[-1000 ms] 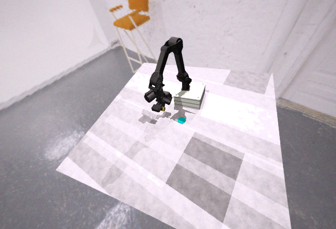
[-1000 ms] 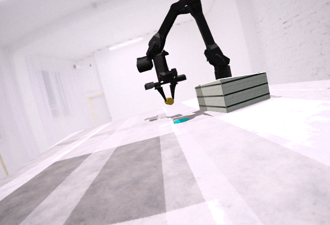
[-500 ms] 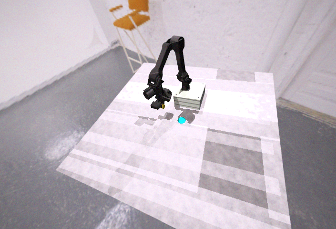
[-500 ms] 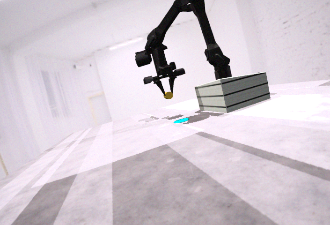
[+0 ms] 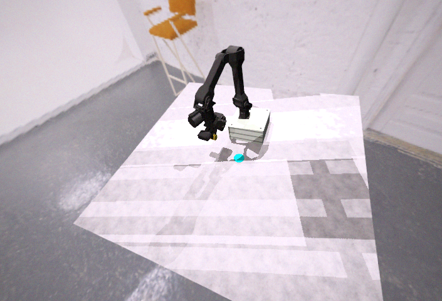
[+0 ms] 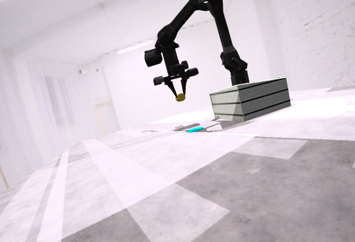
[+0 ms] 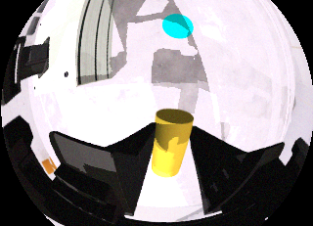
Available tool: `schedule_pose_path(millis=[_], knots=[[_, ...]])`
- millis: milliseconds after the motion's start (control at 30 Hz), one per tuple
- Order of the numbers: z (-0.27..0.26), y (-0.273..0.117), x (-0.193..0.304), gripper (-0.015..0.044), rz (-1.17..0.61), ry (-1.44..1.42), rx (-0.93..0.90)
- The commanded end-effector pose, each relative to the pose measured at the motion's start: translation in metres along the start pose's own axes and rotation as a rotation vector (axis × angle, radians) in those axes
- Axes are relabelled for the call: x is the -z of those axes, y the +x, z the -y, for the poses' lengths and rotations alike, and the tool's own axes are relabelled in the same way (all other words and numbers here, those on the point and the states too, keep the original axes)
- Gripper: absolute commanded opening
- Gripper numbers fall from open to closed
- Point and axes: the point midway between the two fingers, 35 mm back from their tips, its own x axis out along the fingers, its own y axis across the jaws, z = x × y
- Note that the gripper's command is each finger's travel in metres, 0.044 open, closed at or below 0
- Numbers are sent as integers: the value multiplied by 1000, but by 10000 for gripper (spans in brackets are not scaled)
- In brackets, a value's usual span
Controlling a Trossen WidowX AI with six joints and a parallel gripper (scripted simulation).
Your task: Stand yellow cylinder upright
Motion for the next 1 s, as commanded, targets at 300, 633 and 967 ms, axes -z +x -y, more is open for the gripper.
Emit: schedule_pose_path(millis=[300,633,967], knots=[[10,-9,-33,105,7,-22,13],[14,-13,-61,105,10,-42,14],[14,-17,-88,105,13,-61,14]])
